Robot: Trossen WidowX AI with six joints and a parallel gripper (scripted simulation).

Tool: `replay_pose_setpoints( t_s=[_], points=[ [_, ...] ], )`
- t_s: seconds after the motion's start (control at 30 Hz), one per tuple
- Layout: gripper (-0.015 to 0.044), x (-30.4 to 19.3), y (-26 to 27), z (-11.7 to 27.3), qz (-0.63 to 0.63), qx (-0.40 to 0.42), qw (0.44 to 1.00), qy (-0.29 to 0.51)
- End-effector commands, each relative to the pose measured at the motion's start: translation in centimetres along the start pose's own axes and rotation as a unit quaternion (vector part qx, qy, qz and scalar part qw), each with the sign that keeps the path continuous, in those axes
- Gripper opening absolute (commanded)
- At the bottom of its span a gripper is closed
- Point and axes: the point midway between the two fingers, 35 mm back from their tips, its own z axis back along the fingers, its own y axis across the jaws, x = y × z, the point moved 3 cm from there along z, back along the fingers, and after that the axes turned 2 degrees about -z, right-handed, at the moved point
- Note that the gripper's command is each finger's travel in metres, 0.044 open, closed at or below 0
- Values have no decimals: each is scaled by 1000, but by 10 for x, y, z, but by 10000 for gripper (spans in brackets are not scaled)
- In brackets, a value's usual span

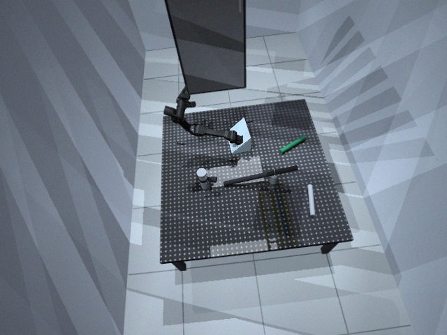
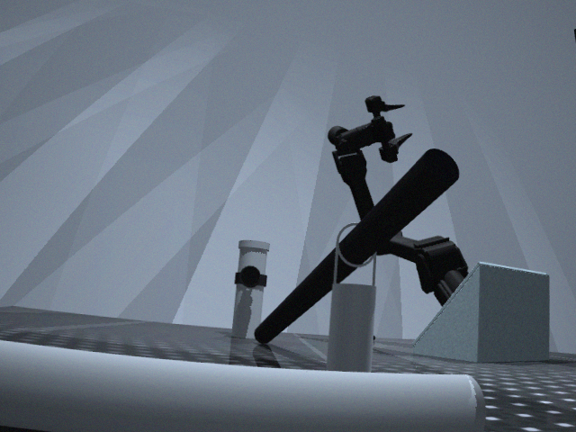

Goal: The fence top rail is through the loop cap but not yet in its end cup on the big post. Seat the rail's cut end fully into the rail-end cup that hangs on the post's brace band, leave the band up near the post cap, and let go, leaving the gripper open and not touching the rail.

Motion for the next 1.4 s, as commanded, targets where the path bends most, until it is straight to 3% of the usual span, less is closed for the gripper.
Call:
replay_pose_setpoints(
  t_s=[0.0,0.37,0.57,0.77,1.07,1.37],
  points=[
    [426,1,2,0,1,4,1000,-1],
    [440,88,122,15,56,231,962,-132],
    [440,157,174,47,85,318,902,-278],
    [440,228,203,93,101,344,817,-452],
    [440,327,199,179,87,235,650,-717],
    [440,394,147,265,21,-67,457,-887]
  ],
)
